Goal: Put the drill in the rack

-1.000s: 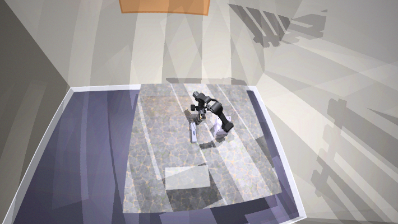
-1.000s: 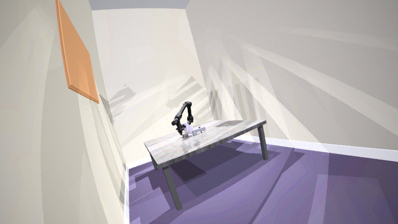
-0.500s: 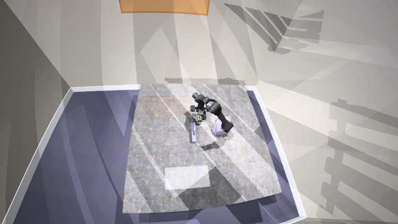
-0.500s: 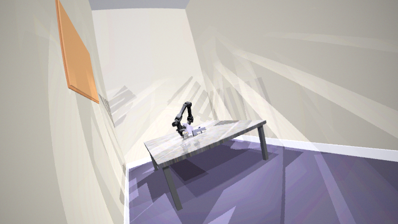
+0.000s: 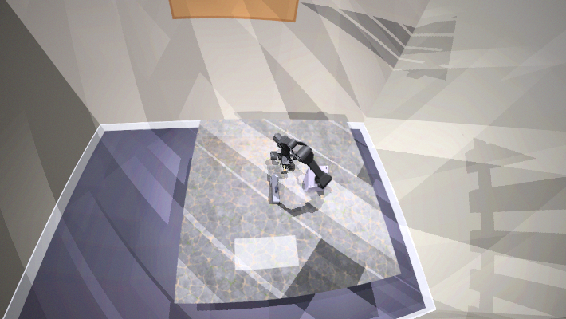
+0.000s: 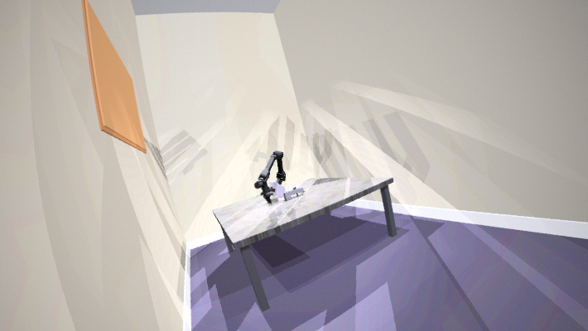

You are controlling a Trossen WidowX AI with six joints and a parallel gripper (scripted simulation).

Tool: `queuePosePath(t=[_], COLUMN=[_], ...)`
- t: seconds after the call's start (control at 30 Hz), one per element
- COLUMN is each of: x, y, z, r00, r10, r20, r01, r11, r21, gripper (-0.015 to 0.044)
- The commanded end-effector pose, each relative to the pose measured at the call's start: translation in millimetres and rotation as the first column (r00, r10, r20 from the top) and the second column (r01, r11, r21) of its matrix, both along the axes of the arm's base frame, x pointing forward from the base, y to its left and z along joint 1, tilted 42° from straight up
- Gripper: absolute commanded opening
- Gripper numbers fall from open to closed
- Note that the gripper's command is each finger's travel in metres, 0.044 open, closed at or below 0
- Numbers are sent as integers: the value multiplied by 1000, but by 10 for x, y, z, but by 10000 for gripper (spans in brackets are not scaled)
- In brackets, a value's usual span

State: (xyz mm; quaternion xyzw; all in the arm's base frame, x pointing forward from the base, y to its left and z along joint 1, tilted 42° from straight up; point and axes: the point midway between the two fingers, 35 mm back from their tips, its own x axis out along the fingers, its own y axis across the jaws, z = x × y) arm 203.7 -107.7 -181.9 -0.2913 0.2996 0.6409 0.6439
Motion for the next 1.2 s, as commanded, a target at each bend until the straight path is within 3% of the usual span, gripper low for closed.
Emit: queuePosePath(t=[0.0, 0.43, 1.17], x=[0, 0, 0], y=[-6, -6, -530], z=[6, 6, 599], r00=[1000, 1000, 1000], r10=[0, 0, -2], r20=[0, 0, -4], r01=[0, 0, 2], r11=[1000, 1000, 1000], r21=[0, 0, 1], gripper=[105, 440, 440])
